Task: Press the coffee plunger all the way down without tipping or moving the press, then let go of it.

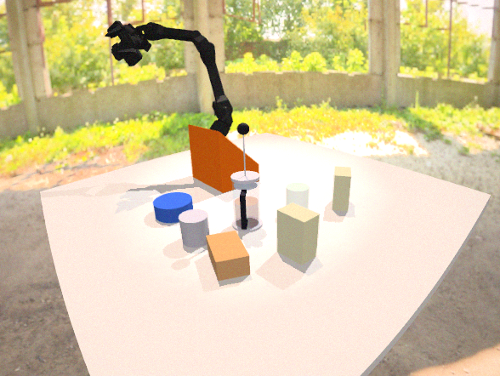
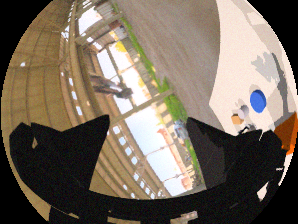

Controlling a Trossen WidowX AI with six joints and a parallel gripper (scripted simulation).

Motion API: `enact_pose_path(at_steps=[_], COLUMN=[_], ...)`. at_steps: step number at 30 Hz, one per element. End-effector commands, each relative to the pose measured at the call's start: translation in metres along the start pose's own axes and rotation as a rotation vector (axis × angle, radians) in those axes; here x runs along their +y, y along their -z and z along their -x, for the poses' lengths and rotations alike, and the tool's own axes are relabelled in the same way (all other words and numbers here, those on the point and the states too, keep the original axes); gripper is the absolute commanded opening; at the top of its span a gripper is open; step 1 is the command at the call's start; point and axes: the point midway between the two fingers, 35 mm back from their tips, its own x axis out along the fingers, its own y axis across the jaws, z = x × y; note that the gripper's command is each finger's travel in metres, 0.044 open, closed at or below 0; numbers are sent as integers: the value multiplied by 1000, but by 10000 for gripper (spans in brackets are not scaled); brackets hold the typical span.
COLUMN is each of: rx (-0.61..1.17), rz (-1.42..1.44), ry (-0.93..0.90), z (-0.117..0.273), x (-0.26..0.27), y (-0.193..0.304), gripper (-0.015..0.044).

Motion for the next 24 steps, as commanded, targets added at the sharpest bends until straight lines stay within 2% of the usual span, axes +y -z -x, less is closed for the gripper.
enact_pose_path(at_steps=[1, 2, 12, 18, 24], rx=[2, 5, 122, 246, 403], rz=[11, 33, 582, 964, 1338], ry=[4, 11, 151, 222, 258], z=[-2, -7, -99, -148, -176], x=[-1, -2, -52, -114, -193], y=[2, 6, 109, 180, 241], gripper=[426, 440, 440, 440, 440])
